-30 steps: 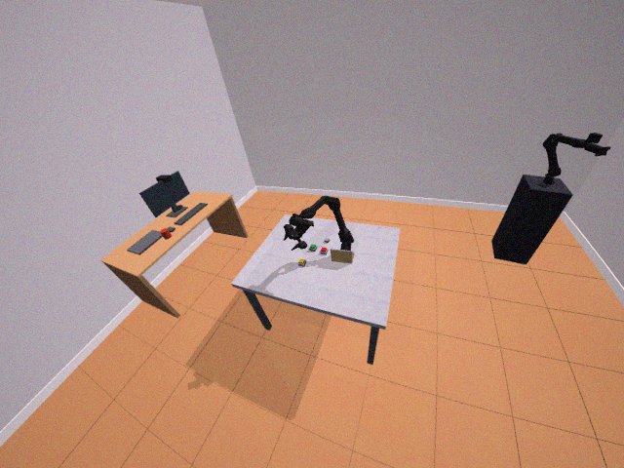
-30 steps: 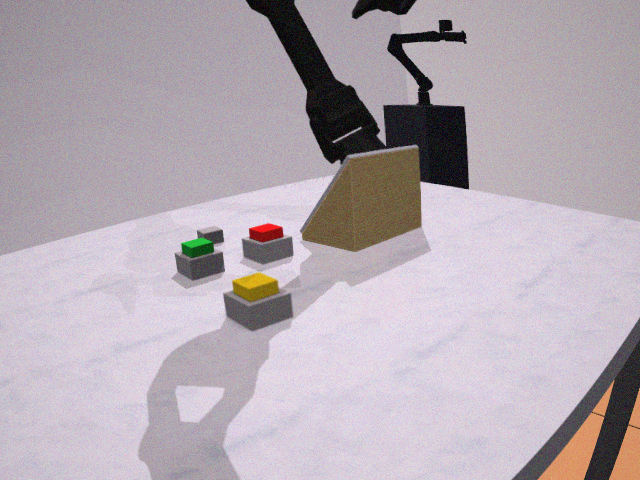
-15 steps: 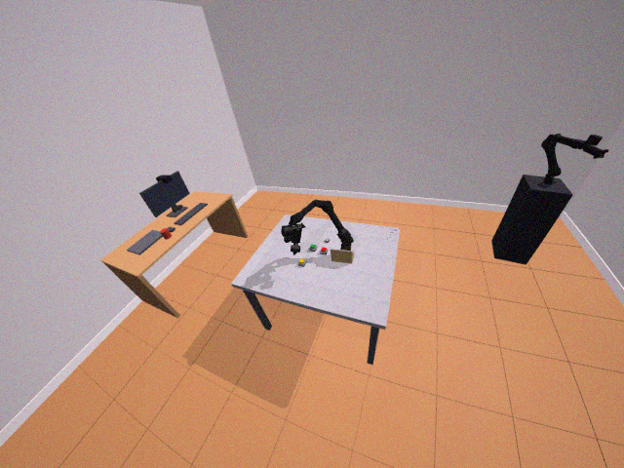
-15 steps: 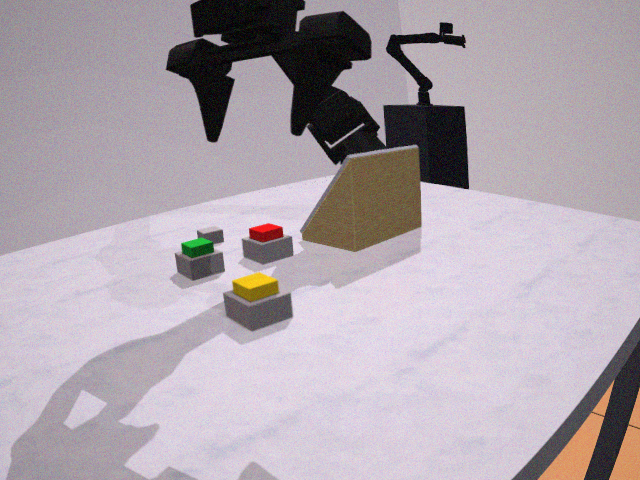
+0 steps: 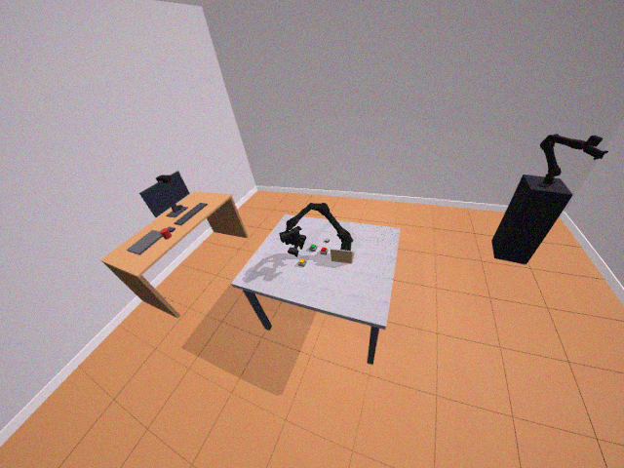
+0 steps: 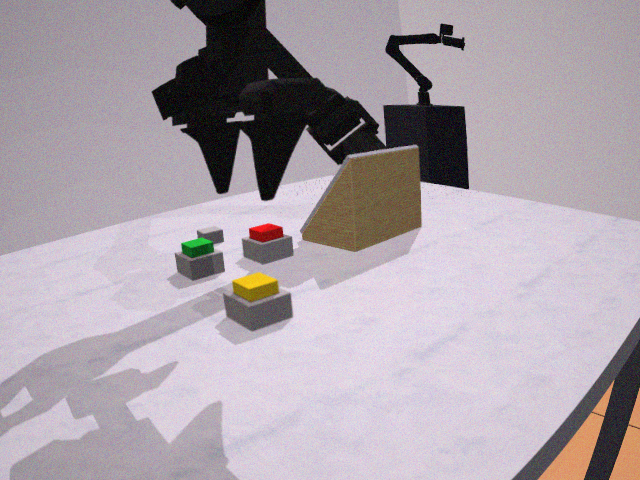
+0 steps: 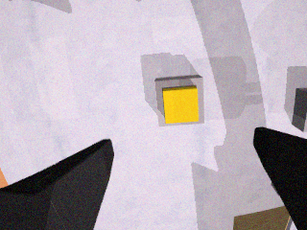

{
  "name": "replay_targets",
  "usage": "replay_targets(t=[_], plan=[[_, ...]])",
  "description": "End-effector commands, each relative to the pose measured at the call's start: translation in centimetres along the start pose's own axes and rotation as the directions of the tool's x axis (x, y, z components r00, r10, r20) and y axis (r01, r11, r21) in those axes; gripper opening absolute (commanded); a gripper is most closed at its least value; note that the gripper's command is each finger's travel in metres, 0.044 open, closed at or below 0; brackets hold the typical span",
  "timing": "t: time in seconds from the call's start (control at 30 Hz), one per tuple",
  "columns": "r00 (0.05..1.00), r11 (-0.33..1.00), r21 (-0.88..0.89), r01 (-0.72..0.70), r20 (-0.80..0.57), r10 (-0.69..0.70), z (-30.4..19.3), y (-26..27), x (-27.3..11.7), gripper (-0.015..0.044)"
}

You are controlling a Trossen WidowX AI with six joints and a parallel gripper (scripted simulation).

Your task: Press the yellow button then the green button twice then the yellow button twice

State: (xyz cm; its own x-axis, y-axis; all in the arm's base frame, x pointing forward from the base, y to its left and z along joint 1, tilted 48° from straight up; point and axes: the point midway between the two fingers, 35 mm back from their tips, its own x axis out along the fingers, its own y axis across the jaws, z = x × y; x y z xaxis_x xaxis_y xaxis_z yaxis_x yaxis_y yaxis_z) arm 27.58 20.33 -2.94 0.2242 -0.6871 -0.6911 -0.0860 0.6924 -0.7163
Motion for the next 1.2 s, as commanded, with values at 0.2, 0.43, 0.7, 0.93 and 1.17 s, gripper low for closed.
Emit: replay_targets(t=[0.2, 0.43, 0.7, 0.93, 1.17], plan=[[1.000, 1.000, 0.000, 0.022, -0.020, -0.022, -0.4, -0.5, 5.4, 0.0111], [1.000, 1.000, 0.000, 0.022, -0.020, -0.022, -0.4, -0.5, 5.4, 0.0020], [1.000, 1.000, 0.000, 0.022, -0.020, -0.022, -0.4, -0.5, 5.7, 0.0020], [1.000, 1.000, 0.000, 0.022, -0.020, -0.022, -0.4, -0.5, 6.8, 0.0020], [1.000, 1.000, 0.000, 0.022, -0.020, -0.022, -0.4, -0.6, 7.9, 0.0020]])
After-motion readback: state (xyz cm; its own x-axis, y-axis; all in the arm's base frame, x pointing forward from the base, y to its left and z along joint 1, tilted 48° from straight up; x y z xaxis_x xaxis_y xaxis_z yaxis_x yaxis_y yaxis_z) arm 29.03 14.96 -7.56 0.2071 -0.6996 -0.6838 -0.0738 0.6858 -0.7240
